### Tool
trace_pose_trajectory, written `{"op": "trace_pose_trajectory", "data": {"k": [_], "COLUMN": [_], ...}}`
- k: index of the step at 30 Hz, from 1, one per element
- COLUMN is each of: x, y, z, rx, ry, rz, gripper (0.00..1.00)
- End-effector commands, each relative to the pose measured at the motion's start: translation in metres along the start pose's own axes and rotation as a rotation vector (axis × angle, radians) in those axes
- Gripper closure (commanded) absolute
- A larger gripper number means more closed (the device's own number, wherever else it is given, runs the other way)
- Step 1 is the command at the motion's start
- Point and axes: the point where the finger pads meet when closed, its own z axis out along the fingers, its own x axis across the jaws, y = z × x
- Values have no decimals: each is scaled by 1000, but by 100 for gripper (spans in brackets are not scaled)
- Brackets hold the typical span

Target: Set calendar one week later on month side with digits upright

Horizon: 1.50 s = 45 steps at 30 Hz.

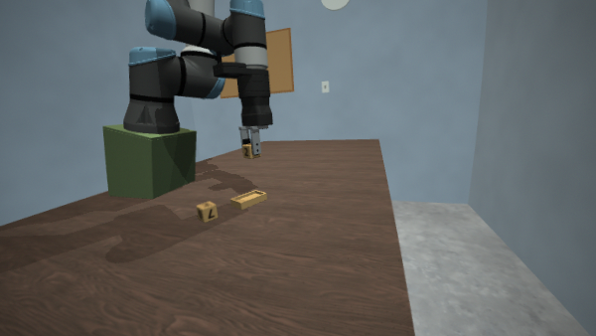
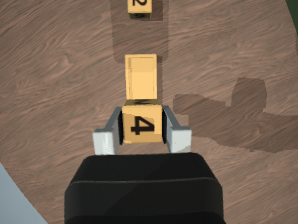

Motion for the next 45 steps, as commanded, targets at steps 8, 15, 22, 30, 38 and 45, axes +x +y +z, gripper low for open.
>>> {"op": "trace_pose_trajectory", "data": {"k": [8, 15, 22, 30, 38, 45], "x": [0, 0, 0, 0, -1, -1], "y": [-4, -4, -5, -5, -6, -6], "z": [-1, 2, 16, 34, 54, 61], "rx": [-1, -1, 0, 0, 0, 0], "ry": [-1, -1, 0, 0, 0, 0], "rz": [-1, -1, -1, -1, -1, -1], "gripper": [40, 40, 40, 40, 40, 40]}}
